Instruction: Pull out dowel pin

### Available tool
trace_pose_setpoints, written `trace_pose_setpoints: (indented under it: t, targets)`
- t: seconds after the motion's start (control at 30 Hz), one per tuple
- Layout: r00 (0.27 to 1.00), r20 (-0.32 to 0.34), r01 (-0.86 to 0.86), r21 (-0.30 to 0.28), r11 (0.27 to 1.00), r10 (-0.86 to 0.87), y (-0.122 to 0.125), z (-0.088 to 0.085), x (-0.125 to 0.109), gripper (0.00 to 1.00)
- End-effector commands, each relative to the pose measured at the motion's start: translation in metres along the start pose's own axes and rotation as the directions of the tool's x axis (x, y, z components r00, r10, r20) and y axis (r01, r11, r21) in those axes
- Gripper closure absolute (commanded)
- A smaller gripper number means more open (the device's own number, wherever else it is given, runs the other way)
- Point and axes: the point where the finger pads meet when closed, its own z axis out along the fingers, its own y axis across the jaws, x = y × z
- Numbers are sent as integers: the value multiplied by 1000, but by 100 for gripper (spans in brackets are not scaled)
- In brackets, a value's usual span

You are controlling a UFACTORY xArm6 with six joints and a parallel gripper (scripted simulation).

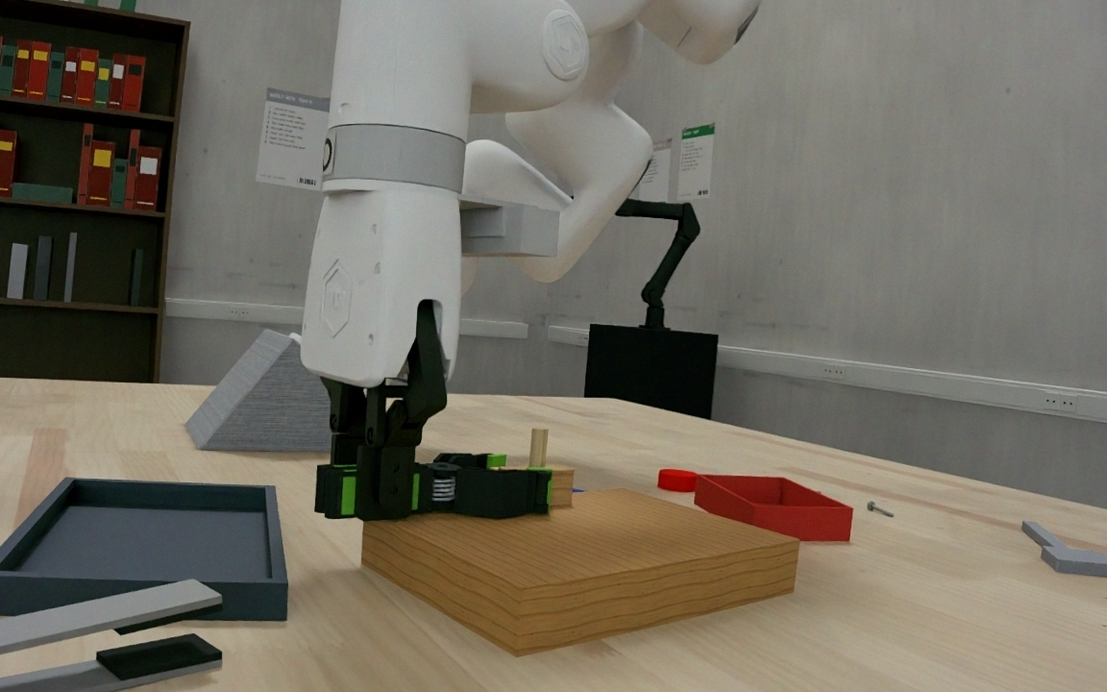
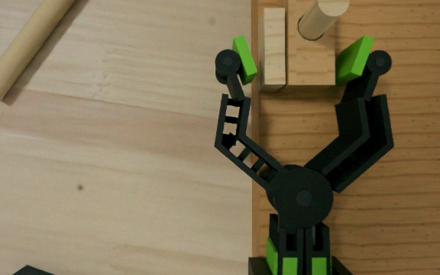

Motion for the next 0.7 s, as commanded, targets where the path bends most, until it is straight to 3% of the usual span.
trace_pose_setpoints:
  t: [0.0, 0.67]
  targets:
    - [1000, 3, 1, -3, 1000, -1, 1, -2, -1, 72]
    - [1000, 3, 1, -3, 1000, -1, 1, -2, -1, 68]
